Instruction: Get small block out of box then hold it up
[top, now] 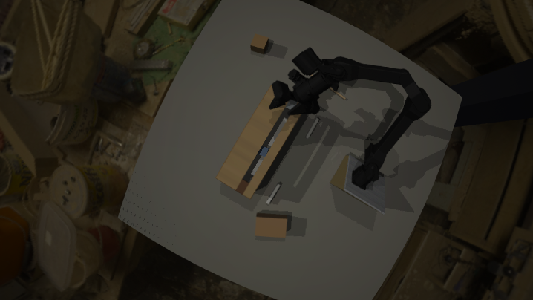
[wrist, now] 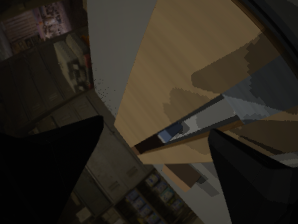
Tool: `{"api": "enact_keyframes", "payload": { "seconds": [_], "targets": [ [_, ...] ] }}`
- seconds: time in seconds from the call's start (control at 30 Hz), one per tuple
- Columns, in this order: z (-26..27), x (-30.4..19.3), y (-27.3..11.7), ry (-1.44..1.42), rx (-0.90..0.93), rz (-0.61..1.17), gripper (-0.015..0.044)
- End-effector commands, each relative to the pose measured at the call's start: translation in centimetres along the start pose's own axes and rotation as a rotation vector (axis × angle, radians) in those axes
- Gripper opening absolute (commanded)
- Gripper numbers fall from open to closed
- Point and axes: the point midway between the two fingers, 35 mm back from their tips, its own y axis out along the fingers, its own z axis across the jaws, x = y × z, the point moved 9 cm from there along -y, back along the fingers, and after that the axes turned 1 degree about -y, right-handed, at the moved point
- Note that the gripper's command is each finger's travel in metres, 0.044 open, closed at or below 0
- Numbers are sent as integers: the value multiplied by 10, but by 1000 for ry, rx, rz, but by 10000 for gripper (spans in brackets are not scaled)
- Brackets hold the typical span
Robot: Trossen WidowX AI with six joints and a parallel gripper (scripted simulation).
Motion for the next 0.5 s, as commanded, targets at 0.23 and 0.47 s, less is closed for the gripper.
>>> {"api": "enact_keyframes", "payload": {
  "seconds": [0.23,0.47],
  "targets": [
    [36,-96,60,535,-445,-164,400],
    [40,-119,70,625,-501,-278,400]
  ]
}}
